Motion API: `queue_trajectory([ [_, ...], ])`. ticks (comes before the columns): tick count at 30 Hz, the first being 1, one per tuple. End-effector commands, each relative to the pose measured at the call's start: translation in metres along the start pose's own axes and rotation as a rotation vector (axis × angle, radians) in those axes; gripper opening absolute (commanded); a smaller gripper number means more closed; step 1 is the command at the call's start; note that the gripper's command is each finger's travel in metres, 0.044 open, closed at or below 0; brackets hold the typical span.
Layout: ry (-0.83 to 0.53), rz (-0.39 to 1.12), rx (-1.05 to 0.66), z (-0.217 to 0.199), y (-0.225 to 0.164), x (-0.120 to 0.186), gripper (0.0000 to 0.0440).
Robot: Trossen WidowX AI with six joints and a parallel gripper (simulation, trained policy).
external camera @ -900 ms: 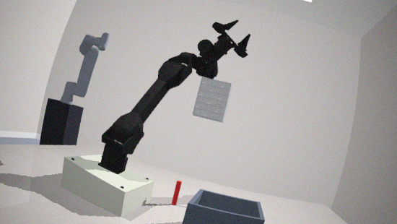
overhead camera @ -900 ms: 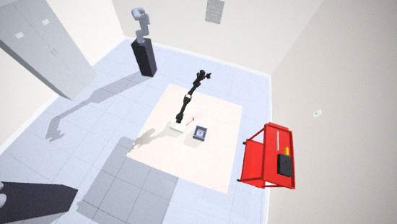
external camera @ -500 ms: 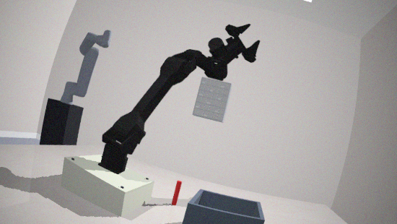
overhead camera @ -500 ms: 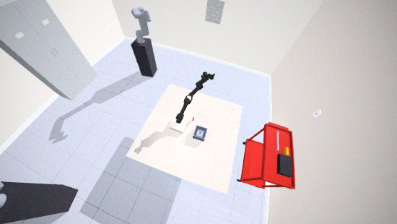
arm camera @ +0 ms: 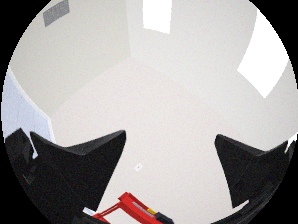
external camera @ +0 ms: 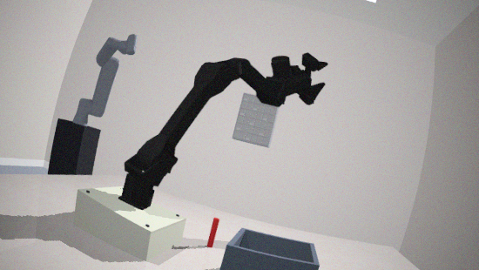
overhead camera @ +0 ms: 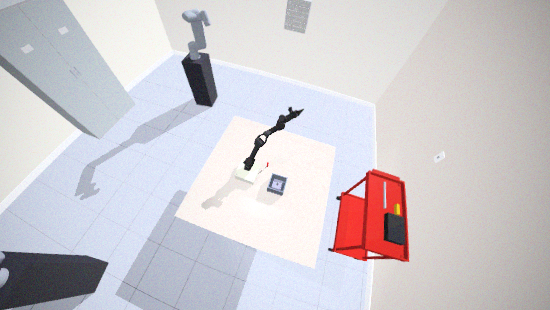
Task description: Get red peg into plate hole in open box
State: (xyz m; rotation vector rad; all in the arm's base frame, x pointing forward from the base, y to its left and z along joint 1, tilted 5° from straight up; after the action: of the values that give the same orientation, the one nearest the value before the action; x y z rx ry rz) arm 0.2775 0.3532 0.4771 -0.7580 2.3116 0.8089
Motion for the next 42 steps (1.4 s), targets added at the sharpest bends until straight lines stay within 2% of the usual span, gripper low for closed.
queue_trajectory([
  [1,0.104,0.028,-0.079,0.011,-0.015,0.004,0.0419],
  [12,0.373,0.194,-0.309,0.04,-0.054,0.027,0.0417],
  [23,0.578,0.448,-0.522,0.057,-0.089,0.063,0.0425],
  [33,0.697,0.739,-0.689,0.064,-0.12,0.102,0.044],
  [42,0.739,1.038,-0.811,0.062,-0.145,0.141,0.044],
])
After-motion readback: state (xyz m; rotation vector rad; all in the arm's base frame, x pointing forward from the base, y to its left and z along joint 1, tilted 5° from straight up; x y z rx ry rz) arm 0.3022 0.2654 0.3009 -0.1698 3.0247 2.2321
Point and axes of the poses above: the point midway between the two fingers, 35 mm back from their tips, its own x axis back along the fingers, its own z axis across the jaws, y = z × x, the point moved 9 cm from there along x, back along the fingers, and after that the axes turned 8 degrees about x, right-handed, at the moved point
